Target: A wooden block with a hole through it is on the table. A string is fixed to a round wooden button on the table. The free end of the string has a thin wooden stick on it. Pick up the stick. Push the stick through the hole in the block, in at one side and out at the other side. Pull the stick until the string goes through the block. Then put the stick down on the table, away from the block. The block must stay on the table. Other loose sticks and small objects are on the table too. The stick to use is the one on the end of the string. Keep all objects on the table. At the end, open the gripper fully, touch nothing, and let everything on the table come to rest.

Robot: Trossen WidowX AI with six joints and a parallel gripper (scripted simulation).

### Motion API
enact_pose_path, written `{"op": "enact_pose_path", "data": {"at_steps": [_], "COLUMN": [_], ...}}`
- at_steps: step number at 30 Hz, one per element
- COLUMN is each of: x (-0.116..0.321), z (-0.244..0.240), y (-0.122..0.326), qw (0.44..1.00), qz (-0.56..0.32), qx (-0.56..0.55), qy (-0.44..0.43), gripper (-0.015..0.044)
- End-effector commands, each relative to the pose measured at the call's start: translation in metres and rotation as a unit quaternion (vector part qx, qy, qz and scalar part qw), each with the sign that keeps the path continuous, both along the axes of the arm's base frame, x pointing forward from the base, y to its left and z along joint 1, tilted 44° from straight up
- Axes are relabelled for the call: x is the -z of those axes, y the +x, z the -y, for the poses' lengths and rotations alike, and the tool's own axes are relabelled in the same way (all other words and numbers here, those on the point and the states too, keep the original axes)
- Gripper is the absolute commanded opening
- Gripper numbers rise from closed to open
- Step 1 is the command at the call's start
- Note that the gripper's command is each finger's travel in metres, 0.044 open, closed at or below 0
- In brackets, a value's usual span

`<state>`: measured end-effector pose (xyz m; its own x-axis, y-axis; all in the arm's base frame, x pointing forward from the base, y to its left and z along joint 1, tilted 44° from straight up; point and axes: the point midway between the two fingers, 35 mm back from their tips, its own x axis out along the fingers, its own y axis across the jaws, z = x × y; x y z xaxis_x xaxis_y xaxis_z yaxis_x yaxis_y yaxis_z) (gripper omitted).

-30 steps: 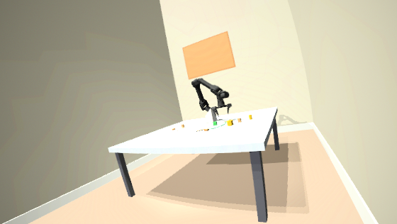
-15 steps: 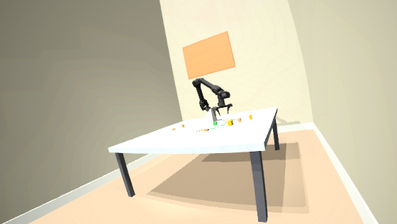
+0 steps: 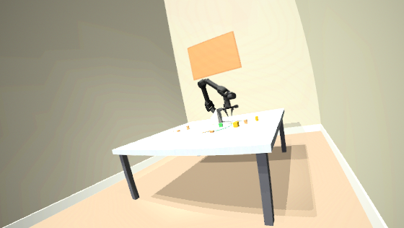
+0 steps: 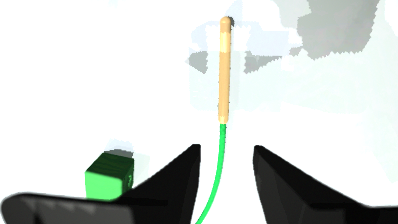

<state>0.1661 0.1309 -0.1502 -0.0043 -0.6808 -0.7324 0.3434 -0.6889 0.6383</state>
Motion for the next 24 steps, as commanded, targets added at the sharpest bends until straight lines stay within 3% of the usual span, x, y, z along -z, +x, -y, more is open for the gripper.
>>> {"op": "enact_pose_path", "data": {"at_steps": [1, 24], "x": [0.000, 0.025], "z": [0.000, 0.022], "y": [-0.001, 0.001], "qw": [1.000, 1.000], "qz": [-0.002, -0.002], "qx": [-0.001, -0.001], "qy": [0.001, 0.001], "gripper": [0.0124, 0.0124]}}
